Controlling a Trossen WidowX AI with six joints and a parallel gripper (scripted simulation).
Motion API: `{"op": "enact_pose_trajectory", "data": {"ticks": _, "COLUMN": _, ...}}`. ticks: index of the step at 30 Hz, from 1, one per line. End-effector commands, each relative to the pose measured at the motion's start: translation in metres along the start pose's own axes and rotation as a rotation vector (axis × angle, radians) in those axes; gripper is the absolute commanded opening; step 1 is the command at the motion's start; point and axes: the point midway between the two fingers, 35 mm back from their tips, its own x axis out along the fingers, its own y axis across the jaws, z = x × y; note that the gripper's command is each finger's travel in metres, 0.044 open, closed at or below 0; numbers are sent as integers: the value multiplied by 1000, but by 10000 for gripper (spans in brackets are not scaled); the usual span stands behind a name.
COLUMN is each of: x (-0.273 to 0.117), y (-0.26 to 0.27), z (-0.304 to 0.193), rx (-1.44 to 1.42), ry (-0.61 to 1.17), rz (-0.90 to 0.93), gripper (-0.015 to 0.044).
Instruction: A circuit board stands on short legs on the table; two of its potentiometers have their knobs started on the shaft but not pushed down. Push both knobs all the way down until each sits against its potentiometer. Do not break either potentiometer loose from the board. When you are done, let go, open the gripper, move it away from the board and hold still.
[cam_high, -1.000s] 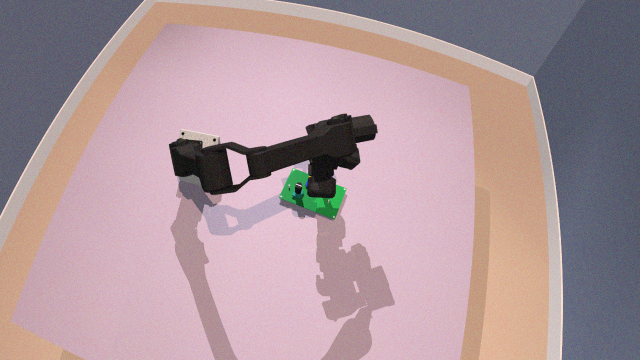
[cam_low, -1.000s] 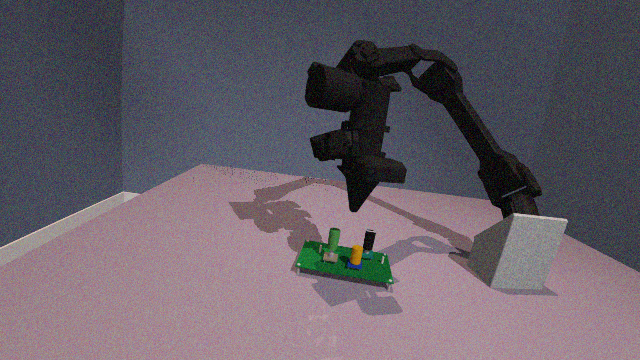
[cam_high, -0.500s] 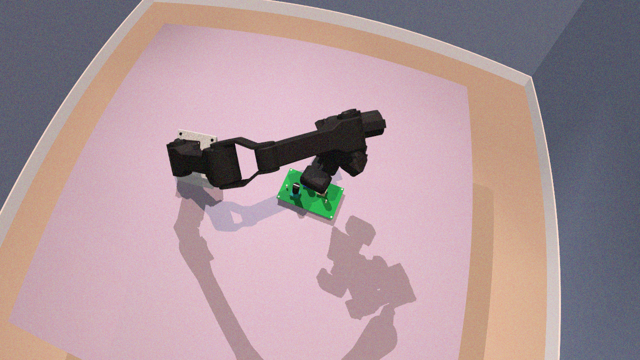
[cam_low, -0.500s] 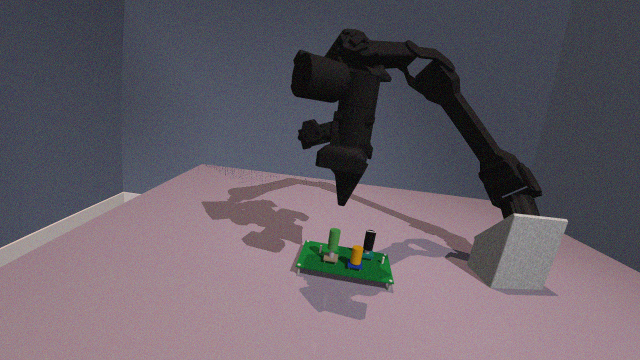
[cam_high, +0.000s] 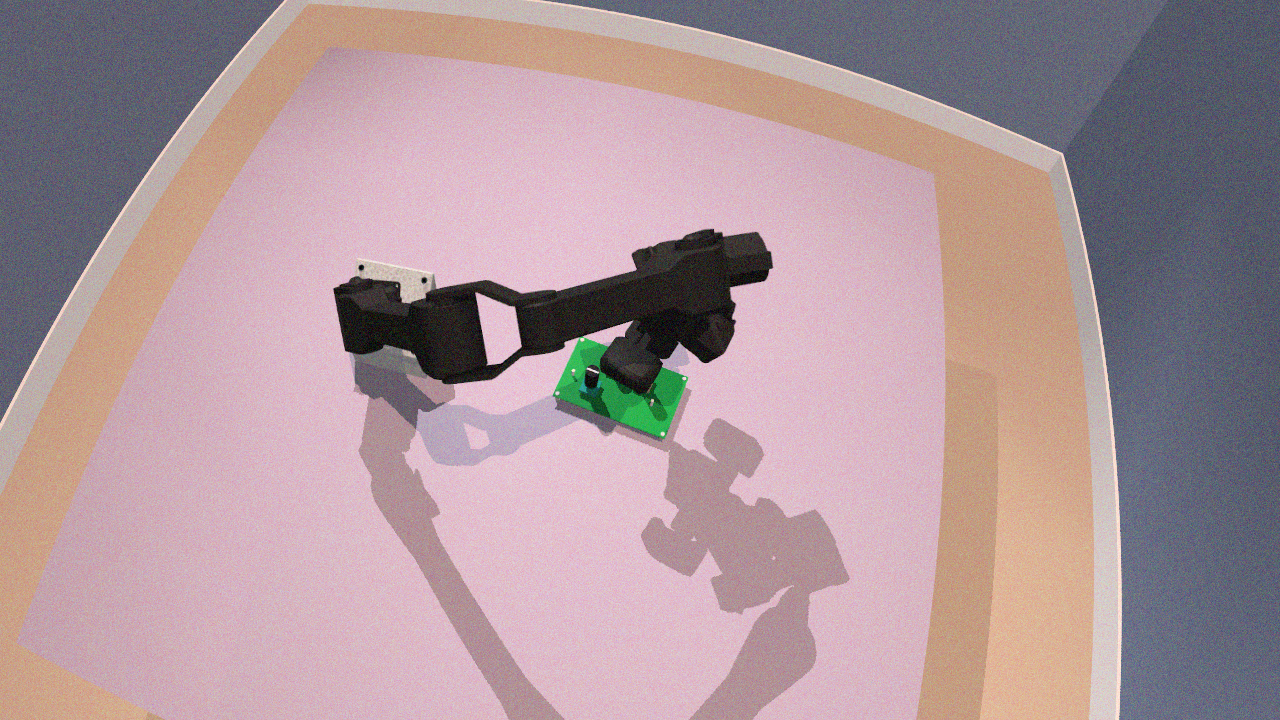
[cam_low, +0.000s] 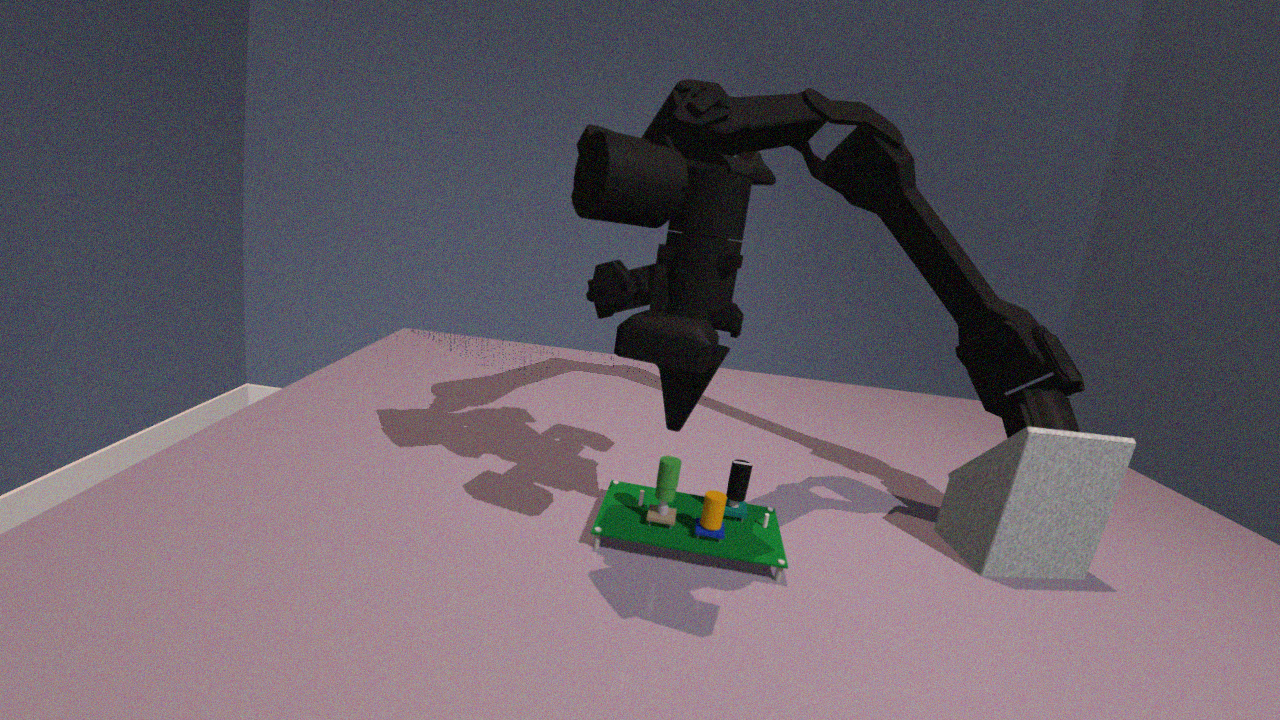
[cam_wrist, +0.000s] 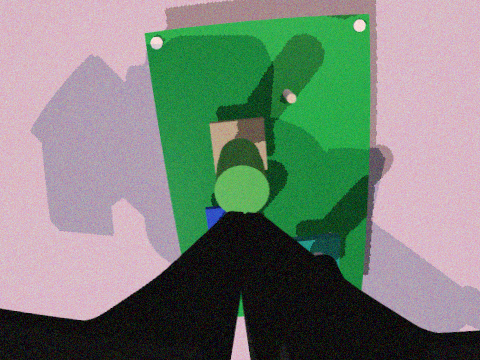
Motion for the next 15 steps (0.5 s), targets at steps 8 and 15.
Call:
{"op": "enact_pose_trajectory", "data": {"ticks": 8, "x": 14, "y": 0, "z": -2, "rx": -10, "ry": 1, "rz": -6, "gripper": 0}}
{"op": "enact_pose_trajectory", "data": {"ticks": 15, "x": 24, "y": -1, "z": -2, "rx": -10, "ry": 1, "rz": -7, "gripper": 0}}
